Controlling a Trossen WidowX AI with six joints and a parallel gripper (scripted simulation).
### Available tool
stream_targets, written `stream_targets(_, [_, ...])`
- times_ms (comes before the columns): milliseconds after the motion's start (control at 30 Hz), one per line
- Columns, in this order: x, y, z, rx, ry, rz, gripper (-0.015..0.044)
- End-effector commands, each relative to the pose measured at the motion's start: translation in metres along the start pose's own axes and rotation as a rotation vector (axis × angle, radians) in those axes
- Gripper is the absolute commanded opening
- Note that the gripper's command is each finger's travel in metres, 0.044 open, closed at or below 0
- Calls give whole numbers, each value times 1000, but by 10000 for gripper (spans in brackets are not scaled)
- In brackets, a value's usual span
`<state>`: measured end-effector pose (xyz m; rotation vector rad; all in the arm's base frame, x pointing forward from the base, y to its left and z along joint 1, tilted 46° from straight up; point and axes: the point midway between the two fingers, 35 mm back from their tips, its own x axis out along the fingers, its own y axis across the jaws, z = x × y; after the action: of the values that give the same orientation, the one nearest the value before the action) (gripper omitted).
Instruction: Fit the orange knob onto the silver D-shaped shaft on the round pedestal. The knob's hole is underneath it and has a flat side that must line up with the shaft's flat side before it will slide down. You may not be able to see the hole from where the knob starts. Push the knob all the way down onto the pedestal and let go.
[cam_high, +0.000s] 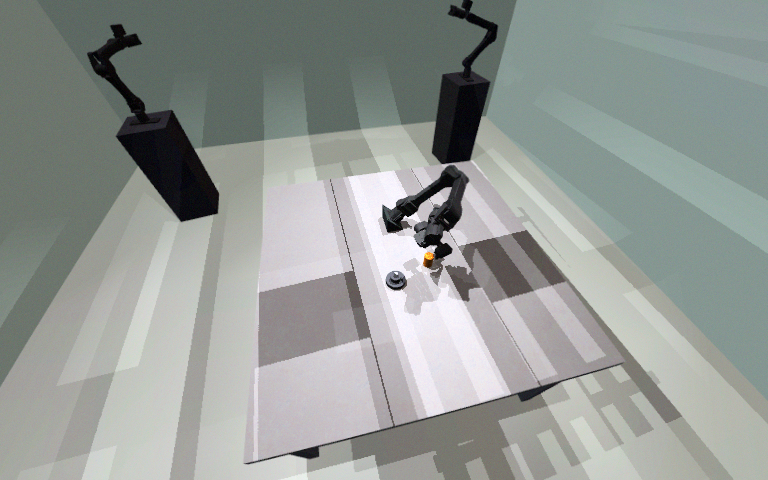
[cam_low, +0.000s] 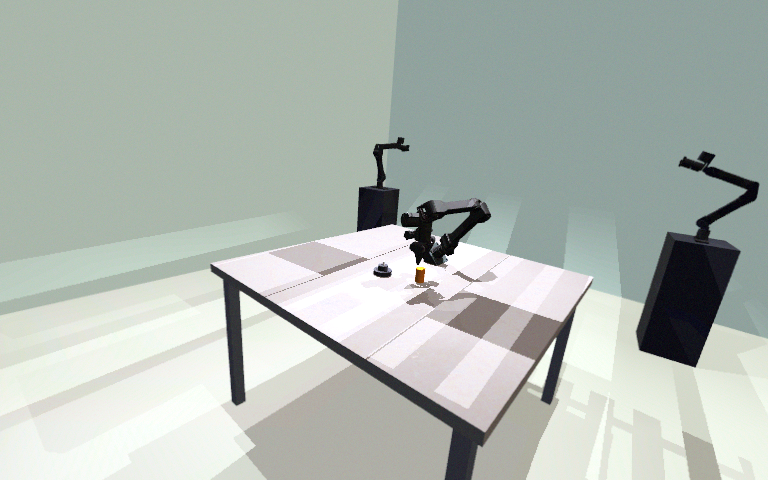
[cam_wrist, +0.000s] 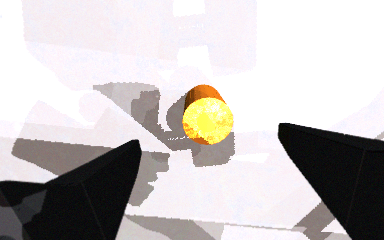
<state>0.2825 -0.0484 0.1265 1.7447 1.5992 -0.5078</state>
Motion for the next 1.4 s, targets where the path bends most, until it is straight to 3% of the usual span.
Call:
stream_targets(0, [1,-2,-2,-8,2,-14,440])
stream_targets(1367, [70,-1,-2,-9,2,-12,440])
